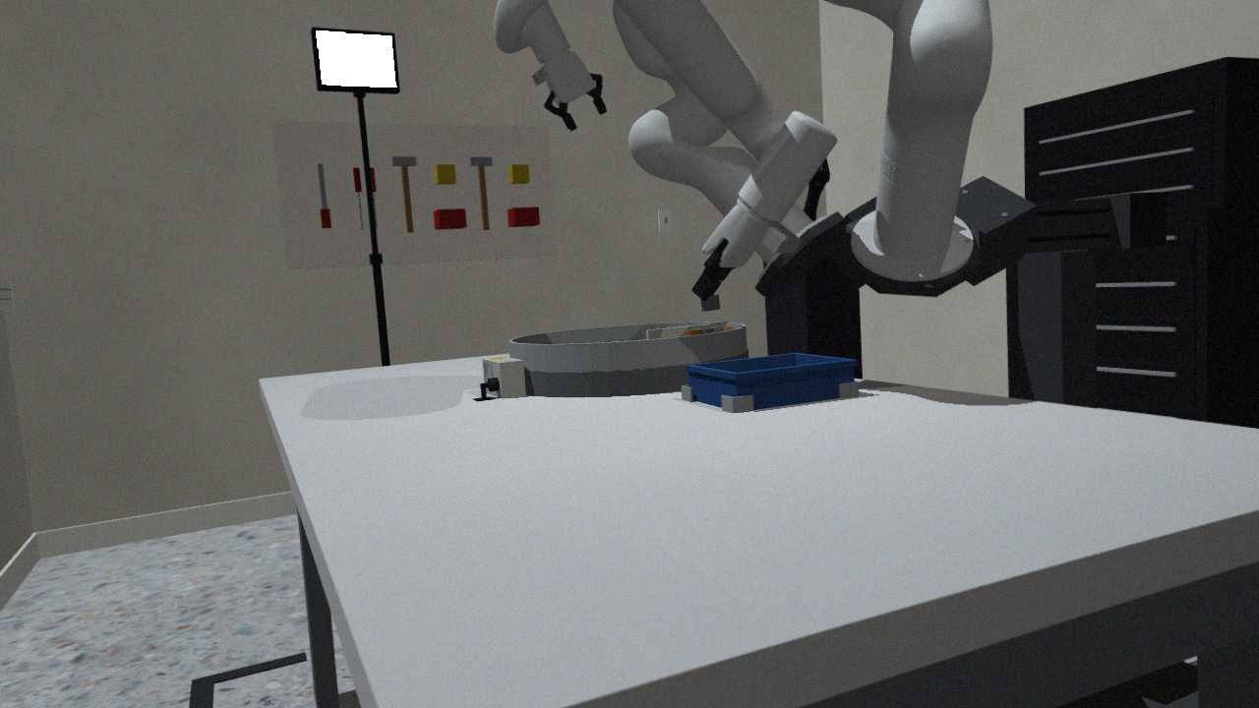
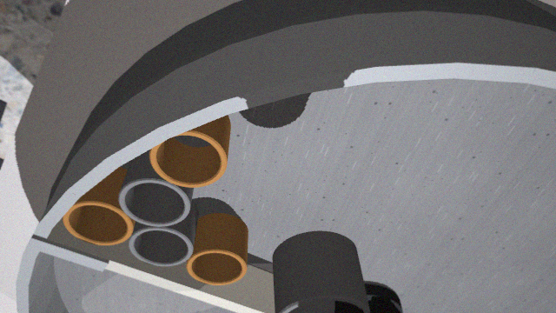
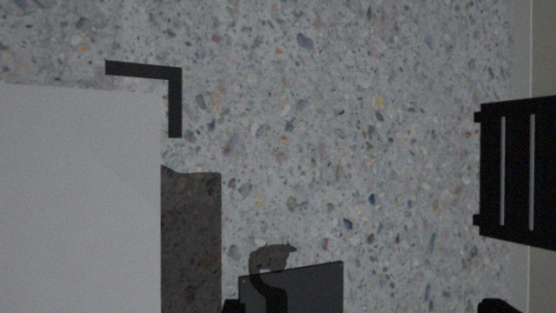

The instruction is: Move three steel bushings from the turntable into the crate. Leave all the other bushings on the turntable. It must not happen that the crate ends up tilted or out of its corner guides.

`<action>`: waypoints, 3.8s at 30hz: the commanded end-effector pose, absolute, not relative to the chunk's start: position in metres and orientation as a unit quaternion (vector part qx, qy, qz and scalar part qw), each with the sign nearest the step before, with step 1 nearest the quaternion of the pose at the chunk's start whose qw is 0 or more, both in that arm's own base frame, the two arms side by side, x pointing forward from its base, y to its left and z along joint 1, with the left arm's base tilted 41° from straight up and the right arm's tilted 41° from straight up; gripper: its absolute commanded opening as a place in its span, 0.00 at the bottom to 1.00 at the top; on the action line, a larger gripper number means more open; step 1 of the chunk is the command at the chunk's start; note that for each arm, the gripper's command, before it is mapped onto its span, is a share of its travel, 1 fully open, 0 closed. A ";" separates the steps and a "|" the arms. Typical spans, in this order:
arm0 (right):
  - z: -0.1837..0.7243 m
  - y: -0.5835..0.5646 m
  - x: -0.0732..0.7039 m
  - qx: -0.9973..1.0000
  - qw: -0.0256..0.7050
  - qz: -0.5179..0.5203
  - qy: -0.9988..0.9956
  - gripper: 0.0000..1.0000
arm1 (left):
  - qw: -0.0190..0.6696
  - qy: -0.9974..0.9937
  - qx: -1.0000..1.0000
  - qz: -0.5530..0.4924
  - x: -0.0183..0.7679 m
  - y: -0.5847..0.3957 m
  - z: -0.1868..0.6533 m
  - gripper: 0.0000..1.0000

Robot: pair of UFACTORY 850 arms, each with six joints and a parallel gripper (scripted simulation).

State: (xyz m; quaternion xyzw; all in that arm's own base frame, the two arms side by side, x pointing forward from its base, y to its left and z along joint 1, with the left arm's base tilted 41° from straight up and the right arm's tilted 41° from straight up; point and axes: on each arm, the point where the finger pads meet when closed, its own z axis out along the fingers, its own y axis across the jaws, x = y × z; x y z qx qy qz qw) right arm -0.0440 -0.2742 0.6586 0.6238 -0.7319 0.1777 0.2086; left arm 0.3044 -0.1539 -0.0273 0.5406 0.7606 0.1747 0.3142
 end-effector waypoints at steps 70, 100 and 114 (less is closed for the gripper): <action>0.659 -0.274 -0.044 0.624 0.209 0.178 -0.732 1.00 | 0.314 0.760 0.542 0.173 0.353 0.071 0.147 0.00; 0.659 -0.274 -0.044 0.624 0.209 0.178 -0.732 1.00 | 0.314 0.760 0.542 0.173 0.373 0.100 0.106 0.00; 0.659 -0.274 -0.044 0.624 0.209 0.178 -0.732 1.00 | 0.314 0.760 0.542 0.173 0.377 0.107 0.096 0.00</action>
